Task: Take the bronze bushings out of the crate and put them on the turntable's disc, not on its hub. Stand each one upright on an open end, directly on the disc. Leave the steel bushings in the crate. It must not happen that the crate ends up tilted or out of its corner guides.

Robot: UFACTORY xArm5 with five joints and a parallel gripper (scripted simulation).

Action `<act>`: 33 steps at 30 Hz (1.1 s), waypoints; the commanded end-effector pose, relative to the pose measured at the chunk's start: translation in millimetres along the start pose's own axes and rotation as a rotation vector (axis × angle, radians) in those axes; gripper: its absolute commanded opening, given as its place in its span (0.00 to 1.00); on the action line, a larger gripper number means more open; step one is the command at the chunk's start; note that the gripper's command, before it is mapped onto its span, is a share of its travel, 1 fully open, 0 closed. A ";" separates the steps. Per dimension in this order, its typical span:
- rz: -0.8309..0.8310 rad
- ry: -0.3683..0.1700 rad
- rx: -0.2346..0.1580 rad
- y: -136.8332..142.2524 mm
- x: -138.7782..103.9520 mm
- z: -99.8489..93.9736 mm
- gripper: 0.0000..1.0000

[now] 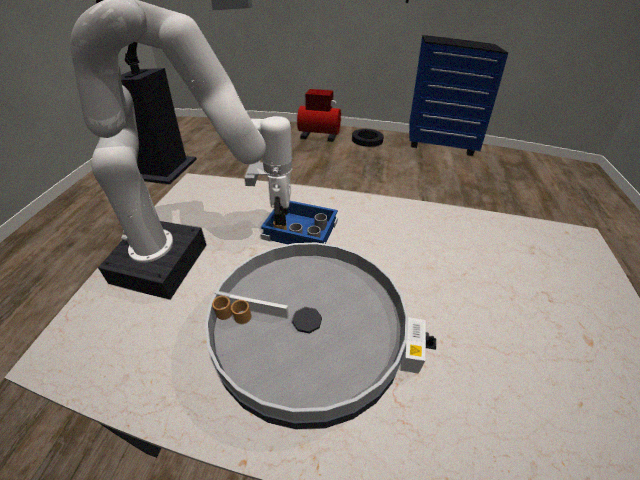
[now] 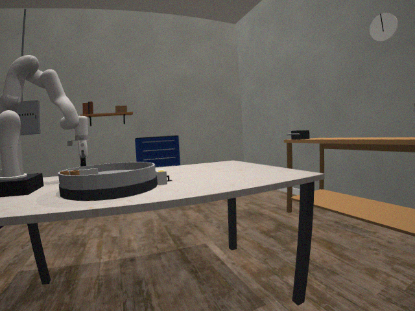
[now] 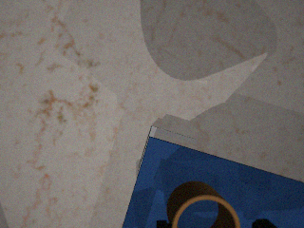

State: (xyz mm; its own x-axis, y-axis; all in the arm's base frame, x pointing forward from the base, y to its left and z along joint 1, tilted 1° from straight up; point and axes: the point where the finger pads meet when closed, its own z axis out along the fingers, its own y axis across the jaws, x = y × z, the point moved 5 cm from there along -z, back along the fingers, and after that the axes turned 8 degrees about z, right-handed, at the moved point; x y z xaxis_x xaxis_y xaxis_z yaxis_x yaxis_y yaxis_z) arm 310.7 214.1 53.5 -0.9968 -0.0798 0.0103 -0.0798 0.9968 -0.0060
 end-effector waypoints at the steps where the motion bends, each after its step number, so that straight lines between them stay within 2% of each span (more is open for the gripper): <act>1: 0.000 -0.002 -0.001 0.4 -0.9 3.9 0.48; 15: 0.000 -0.002 -0.001 0.4 -0.9 4.4 0.48; 25: 0.000 -0.002 -0.001 0.4 -1.1 14.6 0.48; 33: 0.000 -0.002 -0.001 0.4 -1.2 15.0 0.48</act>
State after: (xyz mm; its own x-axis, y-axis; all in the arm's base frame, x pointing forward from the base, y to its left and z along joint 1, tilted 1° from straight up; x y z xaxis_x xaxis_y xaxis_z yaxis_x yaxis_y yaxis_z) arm 310.7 213.8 37.8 -0.9968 -0.0798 0.0108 -0.0798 0.9968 -0.0062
